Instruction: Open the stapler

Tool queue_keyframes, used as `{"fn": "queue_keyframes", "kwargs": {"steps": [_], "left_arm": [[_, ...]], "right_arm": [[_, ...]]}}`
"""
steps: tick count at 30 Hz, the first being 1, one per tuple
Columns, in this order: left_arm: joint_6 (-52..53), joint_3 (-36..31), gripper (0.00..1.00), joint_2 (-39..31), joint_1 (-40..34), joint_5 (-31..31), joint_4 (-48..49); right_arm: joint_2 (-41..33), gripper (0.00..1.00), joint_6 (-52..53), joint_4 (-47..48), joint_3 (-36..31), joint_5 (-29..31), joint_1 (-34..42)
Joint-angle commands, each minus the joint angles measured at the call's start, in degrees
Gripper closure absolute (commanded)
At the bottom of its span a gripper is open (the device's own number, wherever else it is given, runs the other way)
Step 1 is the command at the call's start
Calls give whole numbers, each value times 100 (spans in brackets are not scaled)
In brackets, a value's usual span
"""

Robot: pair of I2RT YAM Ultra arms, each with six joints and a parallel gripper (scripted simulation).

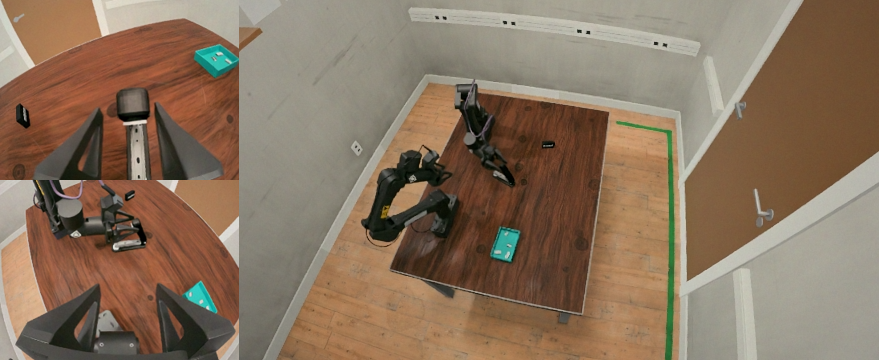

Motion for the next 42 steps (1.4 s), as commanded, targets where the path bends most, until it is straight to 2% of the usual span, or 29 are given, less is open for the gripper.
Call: {"fn": "queue_keyframes", "kwargs": {"steps": [1, 17, 18, 22, 25, 30, 34, 42], "left_arm": [[-14, 23, 42, -6, -50, -89, -32], [-391, -449, 42, -527, -896, -903, -408], [-414, -449, 50, -546, -902, -852, -497], [-426, -458, 50, -575, -920, -801, -748], [-527, -403, 50, -715, -1044, -581, -1358], [-876, -160, 50, -1252, -1224, -775, -2437], [-1324, -14, 50, -1731, -1098, -815, -3203], [-1813, 154, 50, -2192, -989, -788, -4120]], "right_arm": [[-11, 43, 47, 35, 218, 13, 17], [-11, 43, 47, 35, 218, 13, 17], [-11, 43, 47, 35, 218, 13, 17], [-11, 43, 47, 35, 218, 13, 17], [-11, 43, 47, 35, 218, 13, 17], [-11, 43, 47, 35, 218, 13, 17], [-11, 43, 47, 35, 218, 13, 17], [-11, 43, 47, 35, 218, 13, 17]]}}
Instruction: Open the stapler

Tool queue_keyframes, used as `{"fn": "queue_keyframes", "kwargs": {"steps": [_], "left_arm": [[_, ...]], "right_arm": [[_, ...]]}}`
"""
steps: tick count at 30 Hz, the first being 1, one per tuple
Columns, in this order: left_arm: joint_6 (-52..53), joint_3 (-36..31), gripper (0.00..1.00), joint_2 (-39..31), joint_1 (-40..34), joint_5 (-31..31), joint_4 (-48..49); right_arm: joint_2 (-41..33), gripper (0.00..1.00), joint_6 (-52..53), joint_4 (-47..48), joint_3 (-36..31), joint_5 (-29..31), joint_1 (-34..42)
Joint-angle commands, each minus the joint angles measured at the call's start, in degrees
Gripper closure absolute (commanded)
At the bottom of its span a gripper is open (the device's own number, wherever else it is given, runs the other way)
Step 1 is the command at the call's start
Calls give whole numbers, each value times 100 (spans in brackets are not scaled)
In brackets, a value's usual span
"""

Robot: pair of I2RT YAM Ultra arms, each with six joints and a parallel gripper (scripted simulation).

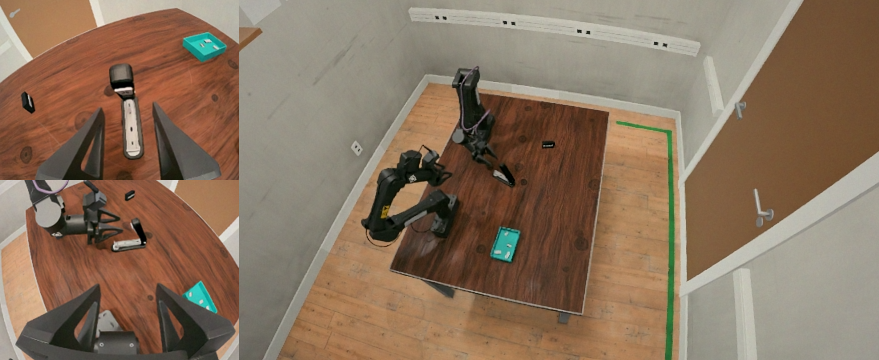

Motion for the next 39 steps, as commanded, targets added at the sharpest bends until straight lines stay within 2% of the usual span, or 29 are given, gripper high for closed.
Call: {"fn": "queue_keyframes", "kwargs": {"steps": [1, 8, 39], "left_arm": [[-317, 223, 50, -245, 98, -54, -654], [-401, 285, 50, -216, 120, 15, -825], [448, 404, 50, 640, 996, 813, 620]], "right_arm": [[-11, 43, 47, 35, 218, 13, 17], [-11, 43, 47, 35, 218, 13, 17], [-11, 43, 47, 35, 218, 13, 17]]}}
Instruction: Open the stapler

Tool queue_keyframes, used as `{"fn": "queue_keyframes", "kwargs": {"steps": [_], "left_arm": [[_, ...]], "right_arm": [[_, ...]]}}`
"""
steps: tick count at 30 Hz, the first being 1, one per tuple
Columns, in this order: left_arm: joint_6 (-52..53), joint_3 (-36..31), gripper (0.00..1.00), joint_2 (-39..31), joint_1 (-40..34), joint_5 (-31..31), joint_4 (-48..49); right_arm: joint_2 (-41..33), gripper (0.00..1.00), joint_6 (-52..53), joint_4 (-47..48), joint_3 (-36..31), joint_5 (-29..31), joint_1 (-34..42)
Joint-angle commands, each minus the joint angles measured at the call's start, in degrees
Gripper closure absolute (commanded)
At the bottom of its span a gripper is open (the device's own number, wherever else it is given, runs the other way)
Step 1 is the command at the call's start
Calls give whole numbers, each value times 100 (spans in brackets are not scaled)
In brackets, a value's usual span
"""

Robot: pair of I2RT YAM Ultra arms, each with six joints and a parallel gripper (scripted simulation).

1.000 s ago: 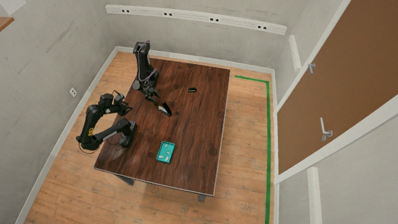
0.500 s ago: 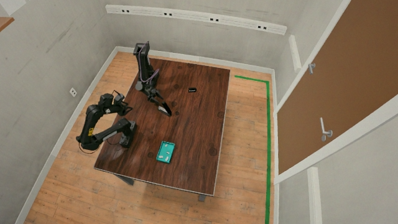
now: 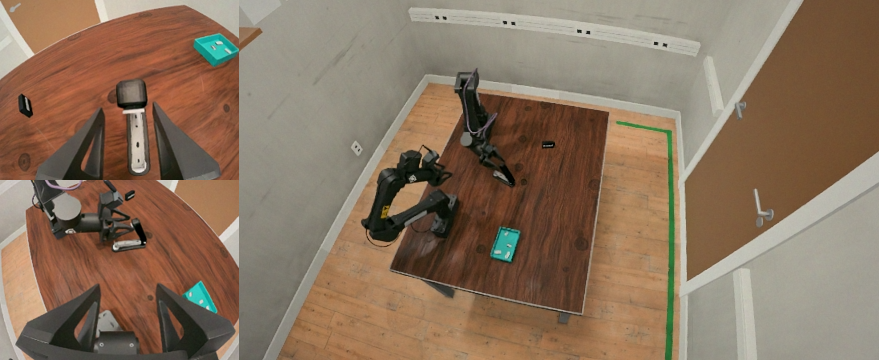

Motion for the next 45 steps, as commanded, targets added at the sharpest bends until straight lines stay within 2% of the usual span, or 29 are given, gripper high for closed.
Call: {"fn": "queue_keyframes", "kwargs": {"steps": [1, 19, 20, 22, 23, 27, 39, 40, 41, 45], "left_arm": [[167, 175, 50, 157, 147, 162, 222], [336, 274, 50, 410, 372, 343, 444], [329, 274, 58, 410, 372, 343, 445], [325, 274, 58, 410, 372, 343, 445], [325, 274, 63, 410, 372, 343, 445], [296, 212, 63, 361, 338, 322, 447], [288, 191, 80, 344, 326, 276, 444], [288, 191, 91, 344, 326, 276, 444], [274, 169, 80, 327, 314, 251, 373], [199, 268, 78, 200, 377, 394, 202]], "right_arm": [[-11, 43, 47, 35, 218, 13, 17], [-11, 43, 47, 35, 218, 13, 17], [-11, 43, 47, 35, 218, 13, 17], [-11, 43, 47, 35, 218, 13, 17], [-11, 43, 47, 35, 218, 13, 17], [-11, 43, 47, 35, 218, 13, 17], [-11, 43, 47, 35, 218, 13, 17], [-11, 43, 47, 35, 218, 13, 17], [-11, 43, 47, 35, 218, 13, 17], [-11, 43, 47, 35, 218, 13, 17]]}}
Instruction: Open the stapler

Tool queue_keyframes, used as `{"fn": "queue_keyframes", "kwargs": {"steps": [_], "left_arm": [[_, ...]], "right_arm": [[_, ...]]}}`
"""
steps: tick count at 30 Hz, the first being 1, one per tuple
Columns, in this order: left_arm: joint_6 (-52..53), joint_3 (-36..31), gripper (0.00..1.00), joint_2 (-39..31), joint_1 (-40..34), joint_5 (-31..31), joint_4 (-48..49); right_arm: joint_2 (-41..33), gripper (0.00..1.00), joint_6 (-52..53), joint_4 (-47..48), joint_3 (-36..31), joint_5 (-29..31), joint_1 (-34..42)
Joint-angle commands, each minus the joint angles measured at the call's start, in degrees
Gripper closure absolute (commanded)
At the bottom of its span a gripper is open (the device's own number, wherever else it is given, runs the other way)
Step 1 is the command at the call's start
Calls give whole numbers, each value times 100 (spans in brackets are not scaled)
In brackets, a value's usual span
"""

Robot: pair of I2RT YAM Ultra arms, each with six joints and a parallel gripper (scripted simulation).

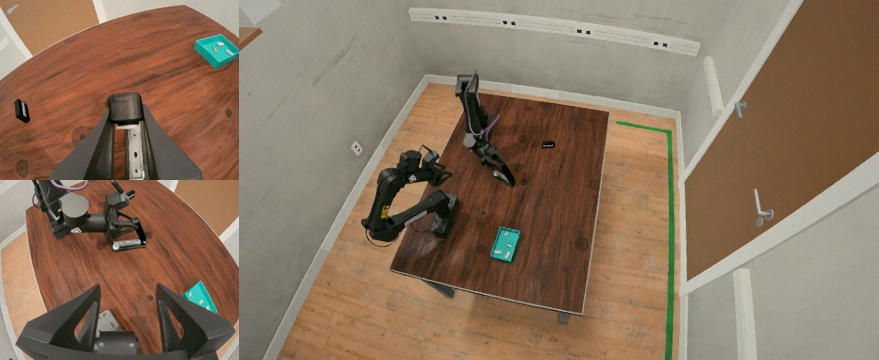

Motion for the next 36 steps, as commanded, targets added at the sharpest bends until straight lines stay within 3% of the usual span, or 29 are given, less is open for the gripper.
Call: {"fn": "queue_keyframes", "kwargs": {"steps": [1, 11, 20, 36], "left_arm": [[-115, 179, 78, -214, 99, 113, -398], [-545, 748, 78, -849, 465, 719, -2314], [-782, 1245, 78, -1021, 707, 1134, -3461], [-1047, 2463, 78, -810, 1269, 2087, -5485]], "right_arm": [[-11, 43, 47, 35, 218, 13, 17], [-11, 43, 47, 35, 218, 13, 17], [-11, 43, 47, 35, 218, 13, 17], [-11, 43, 47, 35, 218, 13, 17]]}}
